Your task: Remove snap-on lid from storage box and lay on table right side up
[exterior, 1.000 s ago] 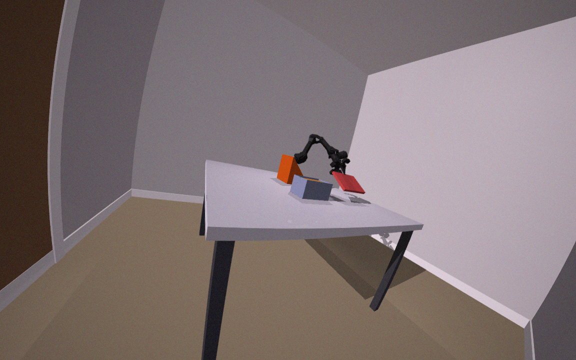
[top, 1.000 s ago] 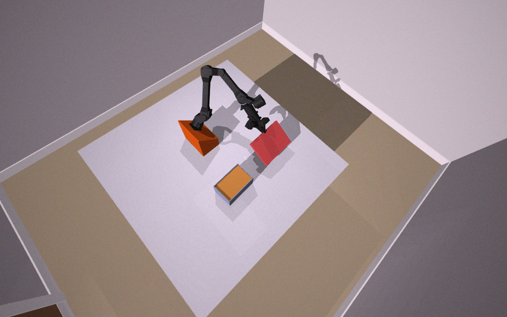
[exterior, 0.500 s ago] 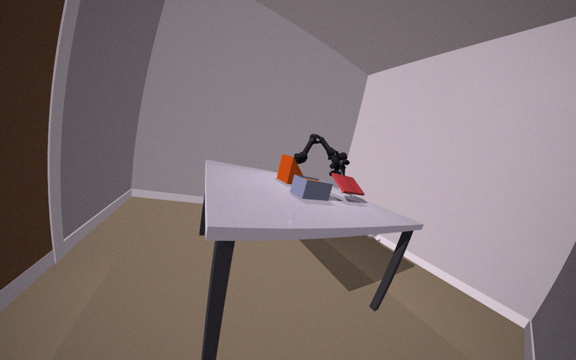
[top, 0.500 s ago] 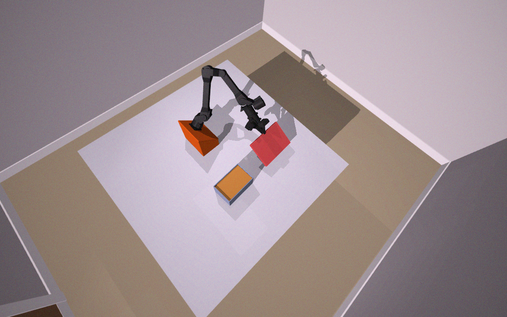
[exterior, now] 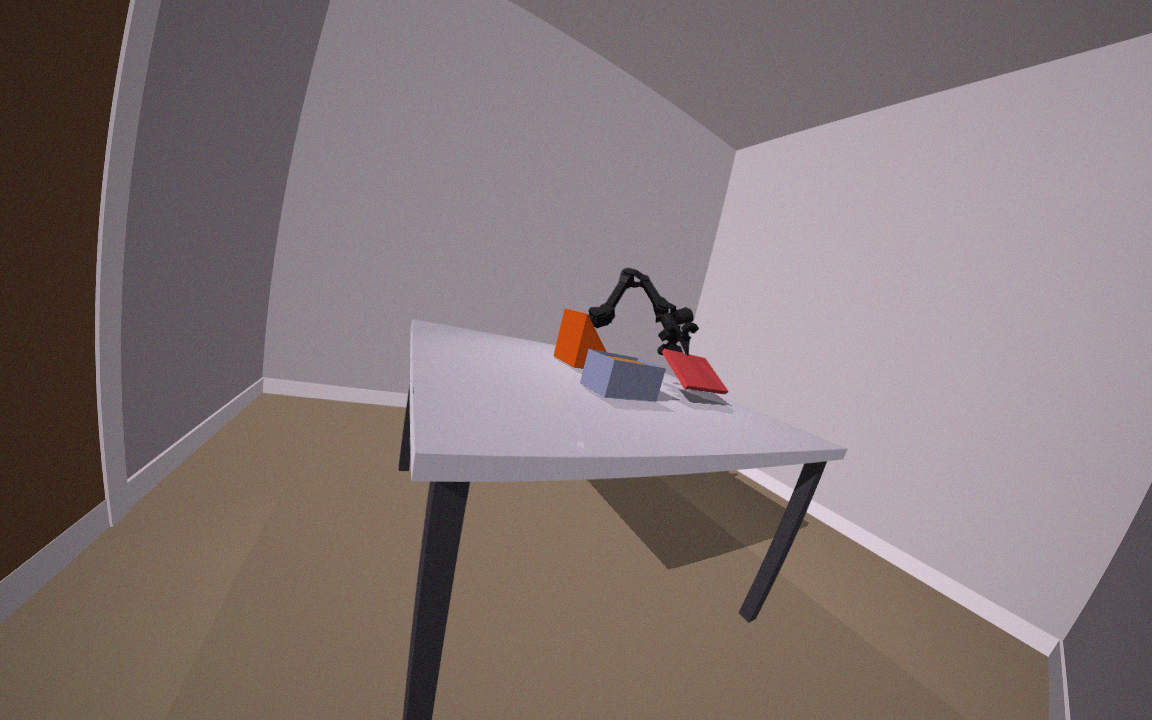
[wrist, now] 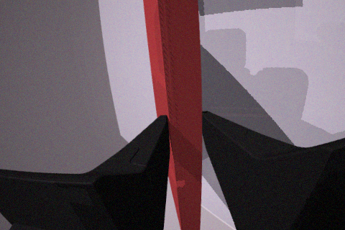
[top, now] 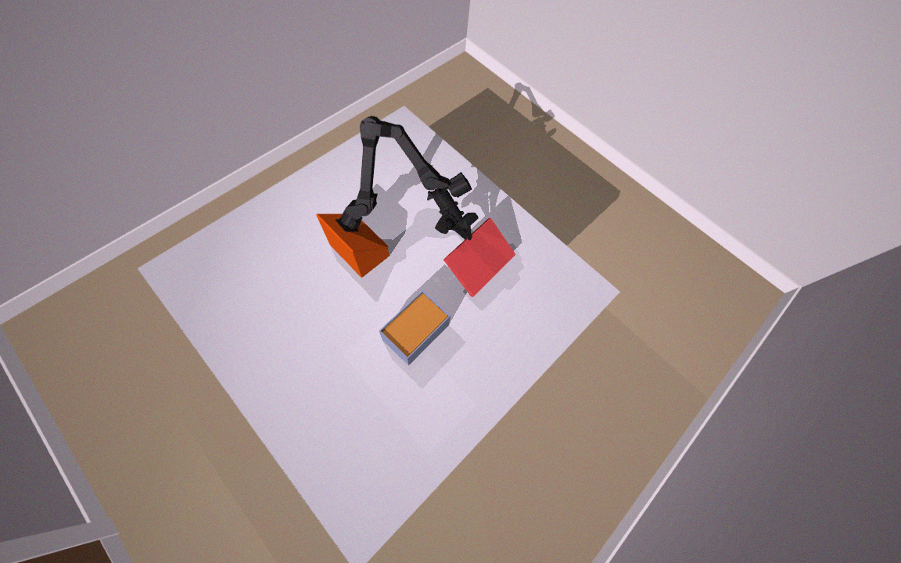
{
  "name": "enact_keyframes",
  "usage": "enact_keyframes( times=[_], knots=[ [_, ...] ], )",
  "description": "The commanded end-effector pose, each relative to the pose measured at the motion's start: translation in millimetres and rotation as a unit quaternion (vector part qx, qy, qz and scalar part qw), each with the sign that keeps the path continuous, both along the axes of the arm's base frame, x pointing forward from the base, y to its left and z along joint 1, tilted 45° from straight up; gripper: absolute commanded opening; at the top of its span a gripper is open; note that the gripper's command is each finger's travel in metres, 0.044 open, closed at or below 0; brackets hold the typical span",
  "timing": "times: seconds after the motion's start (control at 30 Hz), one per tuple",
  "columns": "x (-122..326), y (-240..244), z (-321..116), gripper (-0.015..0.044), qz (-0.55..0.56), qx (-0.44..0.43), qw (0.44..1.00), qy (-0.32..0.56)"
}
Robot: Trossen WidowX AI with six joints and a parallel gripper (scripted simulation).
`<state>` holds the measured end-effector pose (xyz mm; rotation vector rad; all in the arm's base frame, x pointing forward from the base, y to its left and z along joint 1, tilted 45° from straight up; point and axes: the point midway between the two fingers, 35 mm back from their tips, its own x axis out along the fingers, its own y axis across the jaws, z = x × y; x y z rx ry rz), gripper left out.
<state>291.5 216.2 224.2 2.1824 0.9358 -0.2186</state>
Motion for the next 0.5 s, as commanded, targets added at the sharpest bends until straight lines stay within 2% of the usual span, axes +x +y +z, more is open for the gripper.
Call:
enact_keyframes(
  times=[0.0, 0.47],
  knots=[
    [1.2, 0.5, -2.2, 0.0, -0.006, 0.001, 1.0, -0.001],
    [0.6, 8.4, -10.1, 0.0, -0.006, 0.002, 1.0, -0.001]
  ],
)
